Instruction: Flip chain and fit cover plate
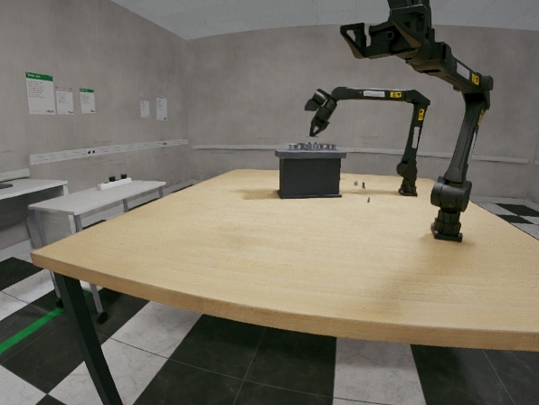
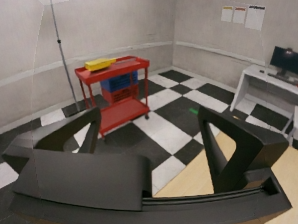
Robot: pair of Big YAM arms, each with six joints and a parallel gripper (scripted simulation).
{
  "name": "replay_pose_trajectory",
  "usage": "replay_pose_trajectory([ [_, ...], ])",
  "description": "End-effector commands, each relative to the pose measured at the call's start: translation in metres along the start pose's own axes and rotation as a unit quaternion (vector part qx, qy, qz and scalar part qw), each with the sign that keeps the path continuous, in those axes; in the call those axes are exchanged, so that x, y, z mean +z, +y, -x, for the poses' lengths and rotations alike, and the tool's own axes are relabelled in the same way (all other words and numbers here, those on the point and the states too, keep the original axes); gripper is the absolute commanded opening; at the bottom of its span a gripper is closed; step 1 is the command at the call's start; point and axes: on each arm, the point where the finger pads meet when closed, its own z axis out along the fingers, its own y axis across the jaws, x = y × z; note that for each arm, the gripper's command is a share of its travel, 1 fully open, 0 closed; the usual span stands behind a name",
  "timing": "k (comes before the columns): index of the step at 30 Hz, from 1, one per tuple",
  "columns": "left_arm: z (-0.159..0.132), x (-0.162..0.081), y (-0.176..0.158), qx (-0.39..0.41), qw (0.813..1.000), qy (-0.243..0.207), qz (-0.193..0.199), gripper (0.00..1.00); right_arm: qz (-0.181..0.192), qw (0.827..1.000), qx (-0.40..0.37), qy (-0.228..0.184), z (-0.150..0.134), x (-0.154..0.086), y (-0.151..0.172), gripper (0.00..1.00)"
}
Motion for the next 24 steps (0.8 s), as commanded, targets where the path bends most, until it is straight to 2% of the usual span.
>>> replay_pose_trajectory([
  [1, 0.040, -0.005, -0.003, -0.001, 0.999, -0.039, -0.002, 1.00, -0.004, 1.000, 0.002, -0.023, 0.010, -0.009, -0.006, 0.21],
  [10, 0.040, -0.005, -0.003, -0.001, 0.999, -0.039, -0.002, 1.00, -0.004, 1.000, 0.002, -0.025, 0.007, -0.007, -0.006, 0.21],
  [11, 0.040, -0.005, -0.003, -0.001, 0.999, -0.039, -0.002, 1.00, -0.003, 0.999, -0.001, -0.037, 0.018, -0.014, -0.003, 0.21],
  [13, 0.040, -0.005, -0.003, -0.001, 0.999, -0.039, -0.002, 1.00, -0.003, 1.000, 0.001, -0.025, 0.005, -0.005, -0.005, 0.21],
  [24, 0.040, -0.005, -0.003, -0.001, 0.999, -0.039, -0.002, 1.00, -0.004, 1.000, 0.001, -0.026, 0.001, 0.000, -0.007, 0.21],
])
